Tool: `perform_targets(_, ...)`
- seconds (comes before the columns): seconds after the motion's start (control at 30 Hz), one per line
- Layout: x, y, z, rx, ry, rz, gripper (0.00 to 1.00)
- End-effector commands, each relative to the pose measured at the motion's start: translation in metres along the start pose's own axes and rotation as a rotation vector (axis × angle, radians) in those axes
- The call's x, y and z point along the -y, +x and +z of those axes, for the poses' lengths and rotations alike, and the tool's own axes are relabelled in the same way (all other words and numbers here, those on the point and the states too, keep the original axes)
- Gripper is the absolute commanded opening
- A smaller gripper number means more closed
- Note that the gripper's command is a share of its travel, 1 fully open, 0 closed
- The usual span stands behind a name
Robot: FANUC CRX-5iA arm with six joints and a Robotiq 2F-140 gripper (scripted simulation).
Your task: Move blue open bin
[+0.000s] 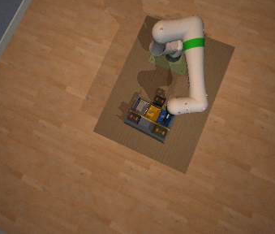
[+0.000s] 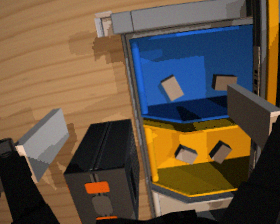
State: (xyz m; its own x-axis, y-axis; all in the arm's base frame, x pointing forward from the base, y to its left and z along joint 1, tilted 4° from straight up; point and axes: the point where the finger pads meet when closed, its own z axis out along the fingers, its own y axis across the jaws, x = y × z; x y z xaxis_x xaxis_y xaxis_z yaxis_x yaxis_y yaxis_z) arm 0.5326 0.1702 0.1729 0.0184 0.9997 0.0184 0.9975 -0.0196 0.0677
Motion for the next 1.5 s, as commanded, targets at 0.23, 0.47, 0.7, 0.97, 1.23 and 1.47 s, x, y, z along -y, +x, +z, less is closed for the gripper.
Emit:
perform_targets(0.23,0.0022,0.0039,-0.0021,0.0,0.0,0.0,1.0)
perform_targets(0.47,0.0022,0.0039,-0.0021,0.0,0.0,0.0,1.0)
perform_targets(0.7,0.0035,0.0059,-0.0031,0.0,0.0,0.0,1.0)
perform_targets(0.97,0.0035,0.0059,-0.0031,0.0,0.0,0.0,1.0)
perform_targets(1.23,0.0041,0.0068,-0.0036,0.0,0.0,0.0,1.0)
perform_targets(1.47,0.0041,0.0068,-0.0036,0.0,0.0,0.0,1.0)
